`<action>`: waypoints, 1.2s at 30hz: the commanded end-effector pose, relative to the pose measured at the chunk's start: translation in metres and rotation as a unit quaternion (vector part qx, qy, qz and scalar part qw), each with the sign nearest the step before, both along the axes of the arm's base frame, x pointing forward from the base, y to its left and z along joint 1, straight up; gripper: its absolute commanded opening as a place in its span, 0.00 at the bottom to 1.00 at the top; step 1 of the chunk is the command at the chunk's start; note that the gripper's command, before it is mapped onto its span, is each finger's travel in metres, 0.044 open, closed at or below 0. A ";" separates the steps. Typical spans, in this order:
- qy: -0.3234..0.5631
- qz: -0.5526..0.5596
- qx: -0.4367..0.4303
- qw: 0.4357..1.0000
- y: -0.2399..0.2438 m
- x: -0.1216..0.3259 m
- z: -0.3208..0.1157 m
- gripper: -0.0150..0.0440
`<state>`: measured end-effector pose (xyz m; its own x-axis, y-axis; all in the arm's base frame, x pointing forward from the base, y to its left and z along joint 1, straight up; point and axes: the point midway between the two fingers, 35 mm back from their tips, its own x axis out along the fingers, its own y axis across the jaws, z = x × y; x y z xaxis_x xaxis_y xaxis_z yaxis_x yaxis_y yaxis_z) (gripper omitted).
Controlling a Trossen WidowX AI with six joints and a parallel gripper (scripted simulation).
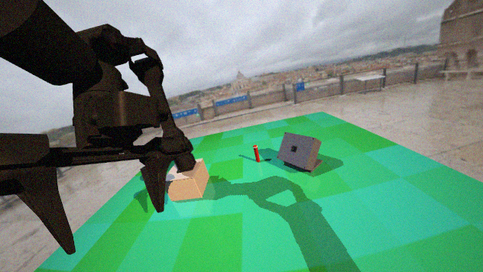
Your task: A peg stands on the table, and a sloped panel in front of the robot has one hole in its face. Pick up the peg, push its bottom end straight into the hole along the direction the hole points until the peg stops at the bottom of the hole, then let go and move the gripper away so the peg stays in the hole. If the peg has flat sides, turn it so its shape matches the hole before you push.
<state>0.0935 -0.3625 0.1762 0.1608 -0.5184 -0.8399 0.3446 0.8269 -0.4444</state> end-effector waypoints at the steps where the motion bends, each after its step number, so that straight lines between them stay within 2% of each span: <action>1: 0.016 0.042 0.009 0.999 0.007 0.018 -0.008 1.00; 18: 0.058 0.203 0.026 0.977 0.044 0.086 -0.027 1.00; 36: 0.108 0.376 0.033 0.920 0.098 0.146 -0.046 1.00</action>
<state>0.2309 -0.2752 0.1365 0.2833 -0.2997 -0.9110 -0.3588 0.8478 -0.3905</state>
